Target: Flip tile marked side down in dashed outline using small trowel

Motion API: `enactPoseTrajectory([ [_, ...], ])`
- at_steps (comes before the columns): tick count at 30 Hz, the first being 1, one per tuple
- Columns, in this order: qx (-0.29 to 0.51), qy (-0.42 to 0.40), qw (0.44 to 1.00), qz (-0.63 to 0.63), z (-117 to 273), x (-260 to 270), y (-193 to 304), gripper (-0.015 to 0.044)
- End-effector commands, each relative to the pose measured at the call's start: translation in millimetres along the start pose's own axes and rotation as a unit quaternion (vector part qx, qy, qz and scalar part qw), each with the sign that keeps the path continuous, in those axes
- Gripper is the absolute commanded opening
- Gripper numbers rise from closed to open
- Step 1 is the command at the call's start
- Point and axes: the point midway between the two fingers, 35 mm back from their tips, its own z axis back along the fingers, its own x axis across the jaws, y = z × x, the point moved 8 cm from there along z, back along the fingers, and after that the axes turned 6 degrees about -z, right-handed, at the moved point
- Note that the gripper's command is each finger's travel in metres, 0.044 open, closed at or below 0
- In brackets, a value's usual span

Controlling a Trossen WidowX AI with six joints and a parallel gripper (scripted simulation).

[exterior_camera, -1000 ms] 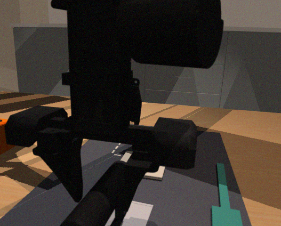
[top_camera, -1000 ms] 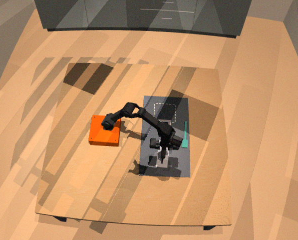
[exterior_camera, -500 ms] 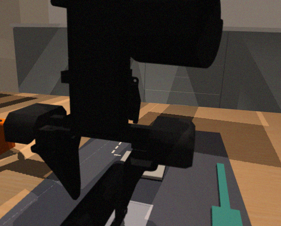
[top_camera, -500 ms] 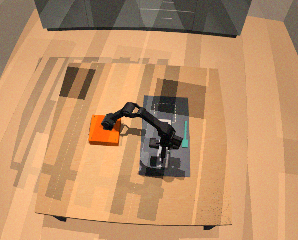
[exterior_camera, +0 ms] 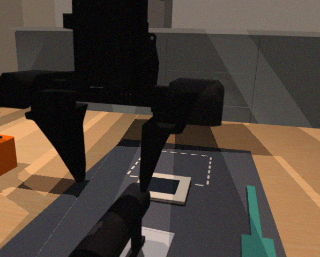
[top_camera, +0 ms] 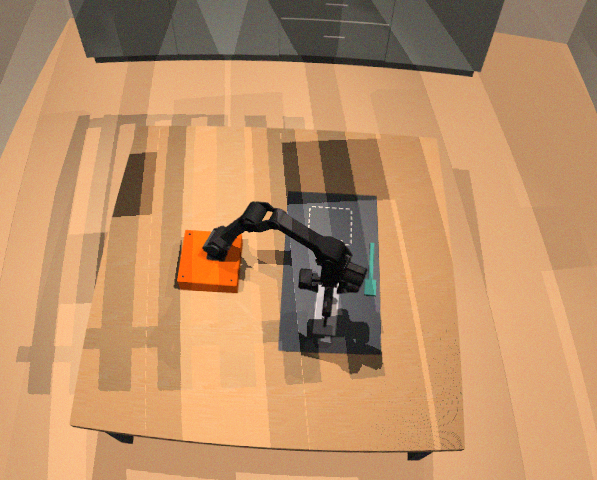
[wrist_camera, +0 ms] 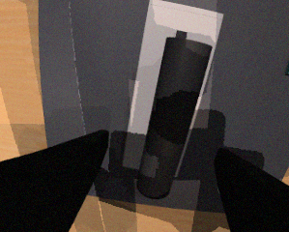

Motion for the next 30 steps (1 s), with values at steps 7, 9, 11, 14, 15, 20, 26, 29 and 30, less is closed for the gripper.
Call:
enactPoseTrajectory([
  [7,-0.005,0.035,0.994,-0.107,1,1,3,0.0300],
  [9,-0.008,0.044,0.989,-0.140,0,2,4,0.0300],
  [11,-0.011,0.052,0.984,-0.172,-2,3,5,0.0300],
  [14,-0.017,0.065,0.973,-0.220,-4,5,5,0.0300],
  [15,-0.019,0.069,0.969,-0.236,-5,5,5,0.0300],
  [20,-0.031,0.089,0.946,-0.311,-8,7,6,0.0300],
  [26,-0.044,0.104,0.920,-0.375,-11,10,6,0.0300],
  [29,-0.051,0.111,0.906,-0.406,-13,11,6,0.0300],
  [30,-0.051,0.117,0.900,-0.416,-10,11,6,0.0300],
])
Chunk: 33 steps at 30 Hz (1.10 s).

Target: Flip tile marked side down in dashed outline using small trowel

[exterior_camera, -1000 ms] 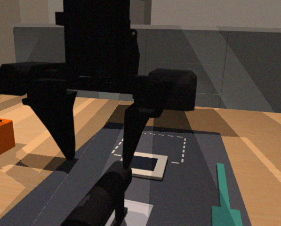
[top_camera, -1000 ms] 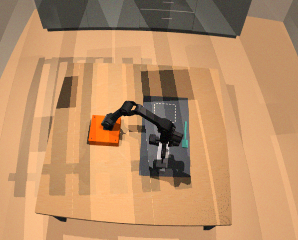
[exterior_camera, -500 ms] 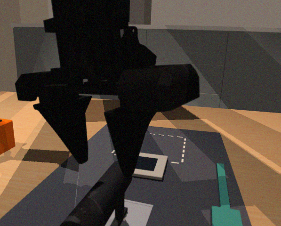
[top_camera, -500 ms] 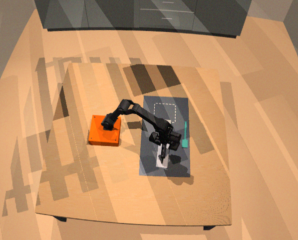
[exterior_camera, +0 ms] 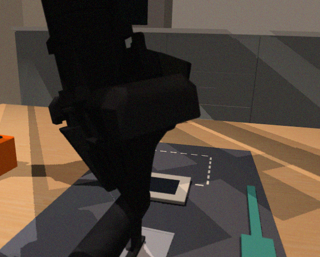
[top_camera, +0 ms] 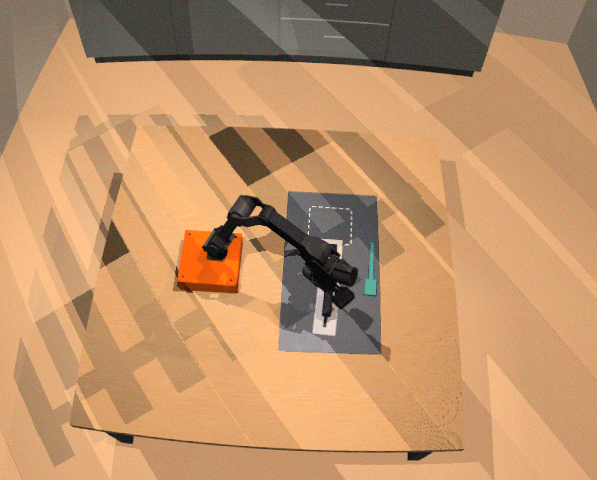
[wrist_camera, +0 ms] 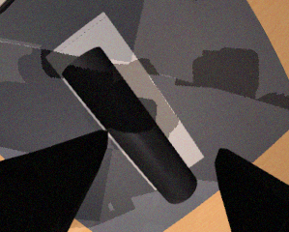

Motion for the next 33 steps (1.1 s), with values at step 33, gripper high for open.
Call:
enactPoseTrajectory([
  [33,-0.134,0.046,0.870,-0.472,-10,20,22,0.0300],
])
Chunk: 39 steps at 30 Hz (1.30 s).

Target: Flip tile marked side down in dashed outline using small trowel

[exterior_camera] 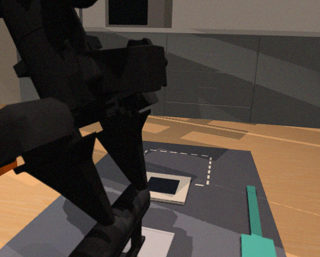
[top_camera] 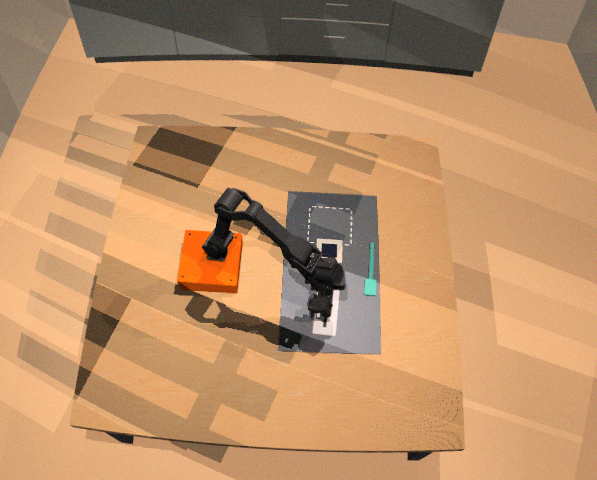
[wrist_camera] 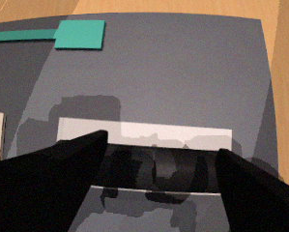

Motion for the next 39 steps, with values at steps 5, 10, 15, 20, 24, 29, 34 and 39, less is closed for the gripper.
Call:
enactPoseTrajectory([
  [5,-0.031,-0.016,0.991,-0.129,-2,-1,14,0.0300],
  [10,-0.050,-0.028,0.976,-0.208,-3,-1,22,0.0300],
  [15,-0.066,-0.042,0.955,-0.285,-3,-1,31,0.0300],
  [20,-0.079,-0.063,0.929,-0.356,-4,1,40,0.0300],
  [24,-0.086,-0.078,0.903,-0.413,-5,3,47,0.0300],
  [29,-0.092,-0.099,0.864,-0.485,-6,4,57,0.0300],
  [34,-0.094,-0.120,0.817,-0.555,-6,6,67,0.0300],
  [39,-0.094,-0.143,0.765,-0.621,-7,8,77,0.0300],
])
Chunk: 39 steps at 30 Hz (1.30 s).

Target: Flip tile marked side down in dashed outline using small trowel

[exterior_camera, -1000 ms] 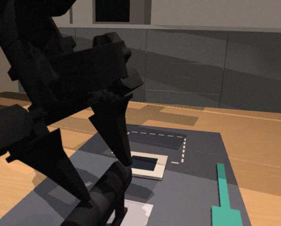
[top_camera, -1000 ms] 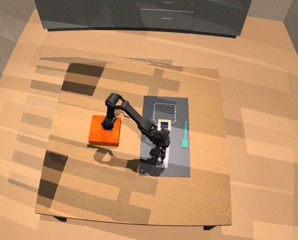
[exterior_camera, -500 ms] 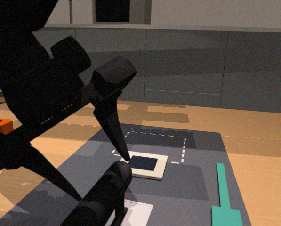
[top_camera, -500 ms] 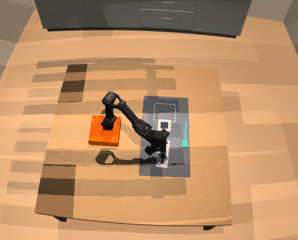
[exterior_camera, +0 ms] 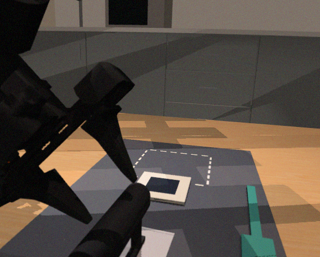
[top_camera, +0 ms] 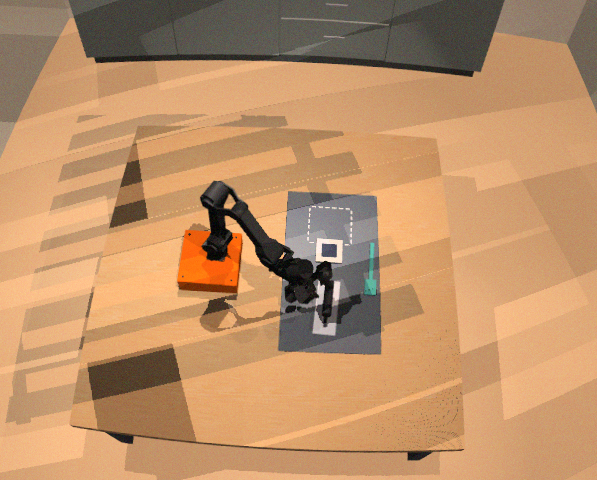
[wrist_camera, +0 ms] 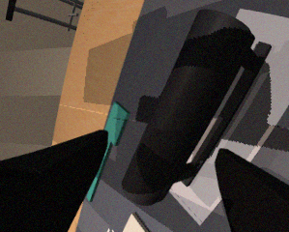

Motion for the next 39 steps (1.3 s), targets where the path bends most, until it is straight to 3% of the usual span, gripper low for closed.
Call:
enactPoseTrajectory([
  [1,0.004,-0.015,0.998,-0.068,3,-8,5,0.0300],
  [6,0.007,-0.027,0.992,-0.126,5,-14,9,0.0300],
  [39,0.007,-0.028,0.992,-0.126,-37,-10,8,0.0300],
])
